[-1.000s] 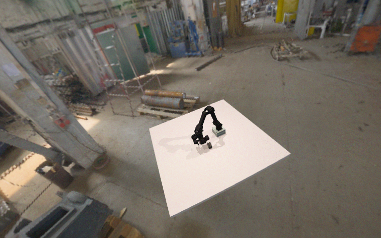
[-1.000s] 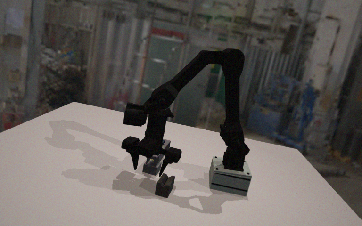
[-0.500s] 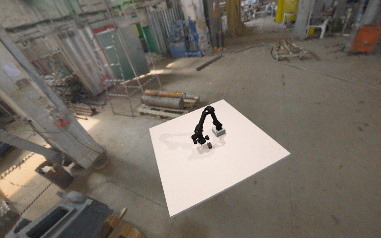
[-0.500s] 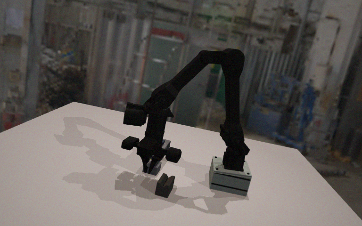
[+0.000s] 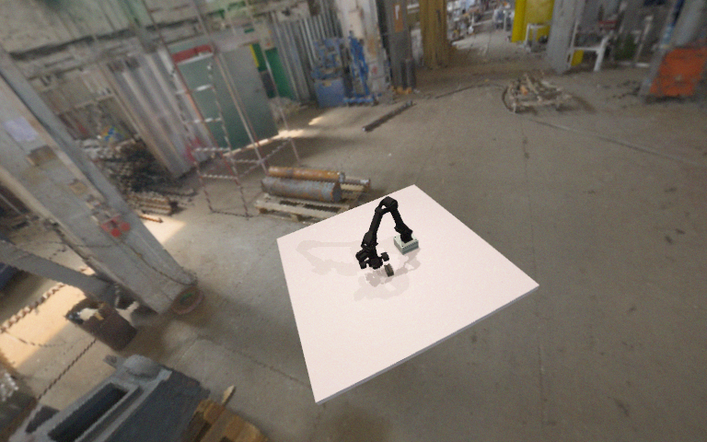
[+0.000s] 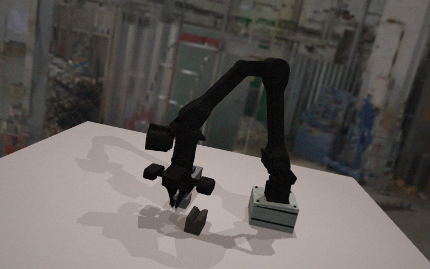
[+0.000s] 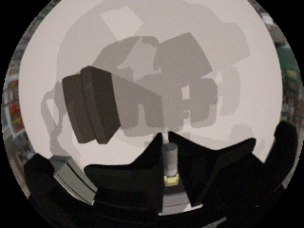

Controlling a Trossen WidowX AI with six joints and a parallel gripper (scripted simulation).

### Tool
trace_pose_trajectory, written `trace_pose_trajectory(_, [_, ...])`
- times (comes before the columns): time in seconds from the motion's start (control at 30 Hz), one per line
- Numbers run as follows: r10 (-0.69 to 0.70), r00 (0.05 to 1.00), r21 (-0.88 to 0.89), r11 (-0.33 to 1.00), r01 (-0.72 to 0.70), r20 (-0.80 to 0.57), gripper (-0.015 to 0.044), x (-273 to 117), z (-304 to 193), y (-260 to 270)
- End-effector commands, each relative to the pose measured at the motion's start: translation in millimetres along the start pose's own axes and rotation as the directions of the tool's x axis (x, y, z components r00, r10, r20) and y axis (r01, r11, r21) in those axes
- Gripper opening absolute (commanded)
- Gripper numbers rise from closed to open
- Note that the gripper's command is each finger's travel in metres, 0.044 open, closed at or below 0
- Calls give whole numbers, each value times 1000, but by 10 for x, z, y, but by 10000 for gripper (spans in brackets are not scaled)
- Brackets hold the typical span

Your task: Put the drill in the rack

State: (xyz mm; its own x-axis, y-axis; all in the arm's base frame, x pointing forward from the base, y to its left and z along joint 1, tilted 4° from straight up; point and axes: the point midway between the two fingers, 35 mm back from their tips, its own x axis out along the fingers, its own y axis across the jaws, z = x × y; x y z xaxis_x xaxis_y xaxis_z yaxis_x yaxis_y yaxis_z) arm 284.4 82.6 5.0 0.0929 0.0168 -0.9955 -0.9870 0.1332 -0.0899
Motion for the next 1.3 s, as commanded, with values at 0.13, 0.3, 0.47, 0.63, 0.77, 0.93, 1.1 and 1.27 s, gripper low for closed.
trace_pose_trajectory(0.13, [-2,1000,3,1000,2,5,0,-14,123,-13])
trace_pose_trajectory(0.3, [-3,1000,3,1000,2,5,0,-18,187,-16])
trace_pose_trajectory(0.47, [-3,1000,3,1000,2,6,0,-20,266,-19])
trace_pose_trajectory(0.63, [-3,1000,3,1000,2,7,0,-21,332,-20])
trace_pose_trajectory(0.77, [3,1000,-1,1000,-3,7,53,-5,320,-4])
trace_pose_trajectory(0.93, [3,1000,-1,1000,-3,7,184,-5,320,-4])
trace_pose_trajectory(1.1, [2,1000,0,1000,-2,7,315,-3,314,-4])
trace_pose_trajectory(1.27, [-2,1000,3,1000,2,6,440,8,279,-3])
